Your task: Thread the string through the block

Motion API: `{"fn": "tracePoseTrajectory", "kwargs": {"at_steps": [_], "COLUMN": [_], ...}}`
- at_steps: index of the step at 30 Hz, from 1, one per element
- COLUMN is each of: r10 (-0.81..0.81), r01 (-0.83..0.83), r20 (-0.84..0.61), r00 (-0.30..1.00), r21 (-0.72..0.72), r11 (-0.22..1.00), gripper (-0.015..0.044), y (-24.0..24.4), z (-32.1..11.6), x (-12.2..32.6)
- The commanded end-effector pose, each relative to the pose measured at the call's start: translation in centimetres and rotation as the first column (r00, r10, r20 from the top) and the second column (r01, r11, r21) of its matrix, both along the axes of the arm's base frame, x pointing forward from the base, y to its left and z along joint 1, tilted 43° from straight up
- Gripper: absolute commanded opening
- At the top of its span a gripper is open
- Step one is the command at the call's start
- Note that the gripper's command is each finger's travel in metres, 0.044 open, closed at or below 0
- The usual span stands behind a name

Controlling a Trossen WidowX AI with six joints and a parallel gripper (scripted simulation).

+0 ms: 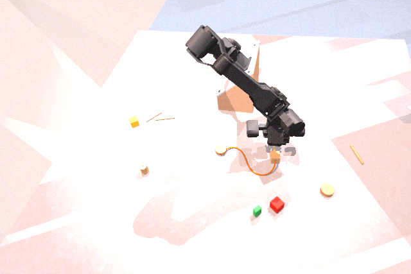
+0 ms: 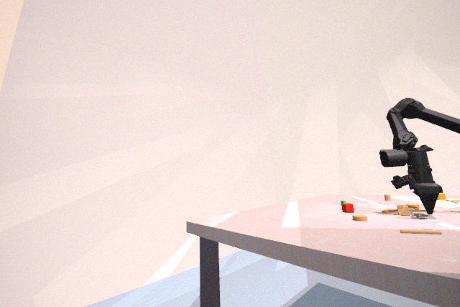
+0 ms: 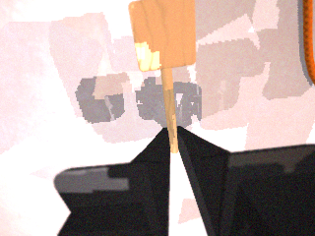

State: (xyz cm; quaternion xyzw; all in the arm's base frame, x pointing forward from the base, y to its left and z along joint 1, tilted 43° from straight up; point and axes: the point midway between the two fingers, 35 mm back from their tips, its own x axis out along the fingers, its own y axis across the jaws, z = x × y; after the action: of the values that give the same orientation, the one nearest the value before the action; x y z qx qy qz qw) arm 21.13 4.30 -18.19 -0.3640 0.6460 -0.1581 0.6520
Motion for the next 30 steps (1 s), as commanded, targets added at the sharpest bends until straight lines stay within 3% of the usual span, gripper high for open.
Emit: {"fn": "tracePoseTrajectory", "kwargs": {"at_steps": [1,30], "r10": [-0.007,-0.006], "r01": [0.007,0.006], "r20": [-0.003,-0.001], "r00": [1.000,1.000], "r21": [-0.001,-0.008], "r11": [1.000,1.000], "gripper": [0.0000,0.0000], "y": [-0.2,-1.0], "z": [0.0,0.3], "x": [-0.6,-3.7]}}
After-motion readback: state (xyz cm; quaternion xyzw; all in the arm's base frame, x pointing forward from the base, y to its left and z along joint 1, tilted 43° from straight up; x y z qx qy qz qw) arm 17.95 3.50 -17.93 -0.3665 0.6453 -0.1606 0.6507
